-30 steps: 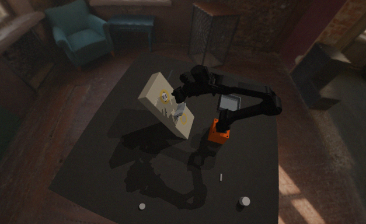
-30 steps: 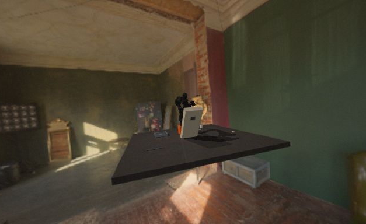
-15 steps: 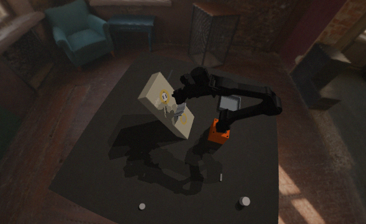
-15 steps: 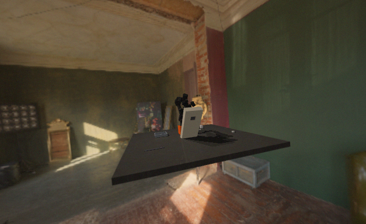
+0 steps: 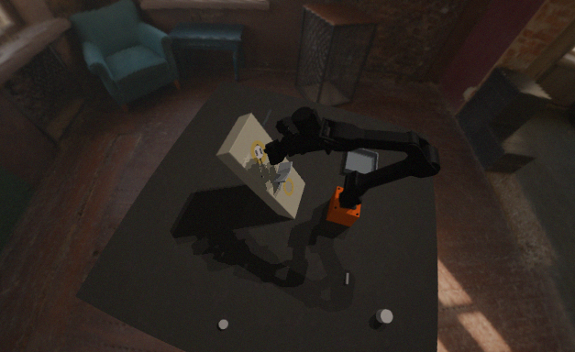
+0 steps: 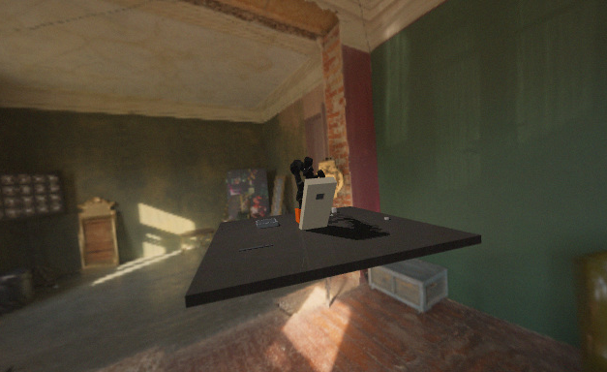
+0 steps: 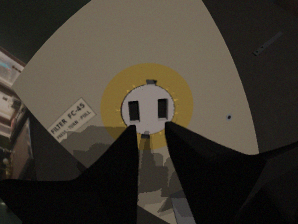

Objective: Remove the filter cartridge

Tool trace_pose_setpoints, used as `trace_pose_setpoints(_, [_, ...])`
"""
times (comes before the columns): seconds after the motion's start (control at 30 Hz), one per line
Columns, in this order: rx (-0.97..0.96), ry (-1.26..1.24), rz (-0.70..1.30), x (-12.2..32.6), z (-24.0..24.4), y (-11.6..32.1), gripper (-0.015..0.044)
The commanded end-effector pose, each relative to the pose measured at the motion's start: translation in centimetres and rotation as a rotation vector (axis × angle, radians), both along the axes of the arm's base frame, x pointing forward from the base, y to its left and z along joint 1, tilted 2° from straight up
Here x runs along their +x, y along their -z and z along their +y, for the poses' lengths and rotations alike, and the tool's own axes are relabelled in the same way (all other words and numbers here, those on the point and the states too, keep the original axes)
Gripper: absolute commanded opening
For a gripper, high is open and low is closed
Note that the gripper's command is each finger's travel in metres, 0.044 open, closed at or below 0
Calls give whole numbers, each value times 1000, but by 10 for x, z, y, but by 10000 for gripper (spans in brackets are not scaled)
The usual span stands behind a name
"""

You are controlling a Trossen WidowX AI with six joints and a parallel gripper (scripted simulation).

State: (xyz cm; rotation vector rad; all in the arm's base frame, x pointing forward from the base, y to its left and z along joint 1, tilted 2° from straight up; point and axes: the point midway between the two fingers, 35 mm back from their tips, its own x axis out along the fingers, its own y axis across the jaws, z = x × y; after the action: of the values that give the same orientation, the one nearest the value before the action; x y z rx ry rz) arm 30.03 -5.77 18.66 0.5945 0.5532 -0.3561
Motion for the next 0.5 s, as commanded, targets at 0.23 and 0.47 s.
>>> trace_pose_setpoints(0.23, [1, 5, 2, 14, -3, 12, 90])
trace_pose_setpoints(0.47, [1, 5, 1, 21, -5, 19, 90])
